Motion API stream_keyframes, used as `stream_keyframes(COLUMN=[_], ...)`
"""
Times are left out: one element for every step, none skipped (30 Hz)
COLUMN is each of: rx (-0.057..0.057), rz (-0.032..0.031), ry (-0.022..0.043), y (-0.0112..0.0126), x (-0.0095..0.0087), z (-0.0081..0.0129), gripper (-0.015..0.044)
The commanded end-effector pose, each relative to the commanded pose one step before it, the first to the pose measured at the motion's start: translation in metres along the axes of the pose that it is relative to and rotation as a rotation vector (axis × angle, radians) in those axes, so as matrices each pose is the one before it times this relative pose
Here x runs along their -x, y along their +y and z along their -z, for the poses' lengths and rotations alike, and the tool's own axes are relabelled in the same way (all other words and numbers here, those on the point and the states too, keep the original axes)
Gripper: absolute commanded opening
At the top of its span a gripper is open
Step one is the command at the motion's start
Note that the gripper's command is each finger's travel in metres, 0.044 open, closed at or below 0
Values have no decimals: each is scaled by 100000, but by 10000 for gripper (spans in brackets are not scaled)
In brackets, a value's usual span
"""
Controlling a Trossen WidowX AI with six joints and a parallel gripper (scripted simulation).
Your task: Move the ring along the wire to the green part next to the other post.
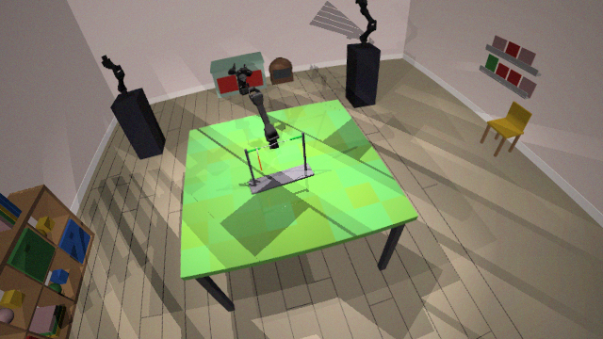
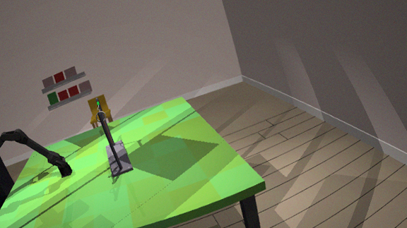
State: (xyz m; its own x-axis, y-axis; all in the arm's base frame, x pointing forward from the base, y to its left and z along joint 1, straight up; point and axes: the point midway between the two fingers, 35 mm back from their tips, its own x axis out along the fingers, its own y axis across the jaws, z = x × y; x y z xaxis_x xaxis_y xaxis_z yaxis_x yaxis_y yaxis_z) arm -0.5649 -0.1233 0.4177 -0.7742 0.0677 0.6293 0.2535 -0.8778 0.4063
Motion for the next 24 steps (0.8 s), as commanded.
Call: stream_keyframes(rx=[-51,-154,-264,-331,-343,-354,-363,-316,-340,-380,-388,-392,-396,-399,-401,-402,-402,-402,-400,-398,-396,-393,-390,-385], rz=[-548,-1651,-2781,-3414,-3470,-3519,-3568,-3087,-3300,-3671,-3741,-3784,-3827,-3868,-3908,-3947,-3985,-4023,-4059,-4094,-4127,-4159,-4190,-4220], ry=[466,1390,2288,2716,2653,2598,2544,2130,2207,2374,2335,2278,2222,2165,2108,2051,1994,1934,1875,1818,1762,1705,1649,1593], y=[225,677,1138,1395,1417,1437,1457,1262,1348,1498,1525,1542,1557,1572,1586,1599,1611,1623,1634,1644,1653,1661,1669,1676], x=[118,356,594,708,689,671,652,538,555,596,582,563,543,524,505,486,467,448,429,410,391,372,354,335], z=[156,464,762,907,891,877,863,727,756,815,805,789,773,756,740,723,706,688,670,652,635,617,600,582], gripper=[374,348,321,295,269,243,216,190,164,160,160,160,160,160,160,160,160,160,160,160,160,160,160,160])
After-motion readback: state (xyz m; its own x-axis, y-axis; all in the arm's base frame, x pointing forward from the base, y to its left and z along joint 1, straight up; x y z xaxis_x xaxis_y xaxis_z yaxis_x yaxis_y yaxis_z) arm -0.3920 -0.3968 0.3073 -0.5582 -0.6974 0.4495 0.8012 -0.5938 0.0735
